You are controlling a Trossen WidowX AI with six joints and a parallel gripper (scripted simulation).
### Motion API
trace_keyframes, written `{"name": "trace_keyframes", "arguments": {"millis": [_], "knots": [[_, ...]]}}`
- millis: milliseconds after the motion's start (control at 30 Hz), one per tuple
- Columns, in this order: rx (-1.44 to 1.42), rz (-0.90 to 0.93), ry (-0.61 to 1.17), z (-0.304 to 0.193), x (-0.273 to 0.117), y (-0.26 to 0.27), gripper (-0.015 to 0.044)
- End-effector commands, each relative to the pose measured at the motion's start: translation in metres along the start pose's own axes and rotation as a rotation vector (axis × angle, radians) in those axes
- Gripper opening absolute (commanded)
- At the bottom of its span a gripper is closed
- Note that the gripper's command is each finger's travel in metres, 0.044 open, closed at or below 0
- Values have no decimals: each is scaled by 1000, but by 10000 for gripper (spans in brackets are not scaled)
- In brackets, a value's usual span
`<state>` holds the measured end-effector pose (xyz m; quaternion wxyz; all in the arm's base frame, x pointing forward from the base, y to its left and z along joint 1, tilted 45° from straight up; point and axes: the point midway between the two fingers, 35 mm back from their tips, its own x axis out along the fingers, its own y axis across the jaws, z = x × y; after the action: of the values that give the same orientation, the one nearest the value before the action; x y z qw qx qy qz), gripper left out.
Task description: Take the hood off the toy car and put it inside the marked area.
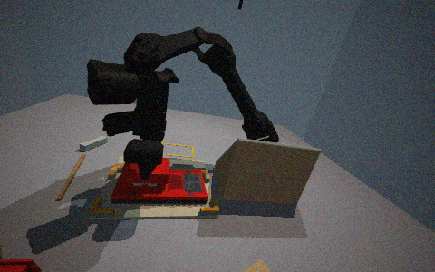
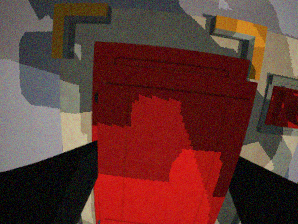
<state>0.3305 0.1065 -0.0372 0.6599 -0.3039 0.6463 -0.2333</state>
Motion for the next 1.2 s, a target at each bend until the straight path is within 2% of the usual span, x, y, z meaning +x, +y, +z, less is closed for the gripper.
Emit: {"name": "trace_keyframes", "arguments": {"millis": [0,300,700,767,1167], "knots": [[6,6,1,1,-4,0,0],[6,7,1,1,-12,0,0],[5,8,1,1,-52,1,0],[-1,2,-2,1,-46,0,0],[-3,10,-2,4,-51,-48,0]]}}
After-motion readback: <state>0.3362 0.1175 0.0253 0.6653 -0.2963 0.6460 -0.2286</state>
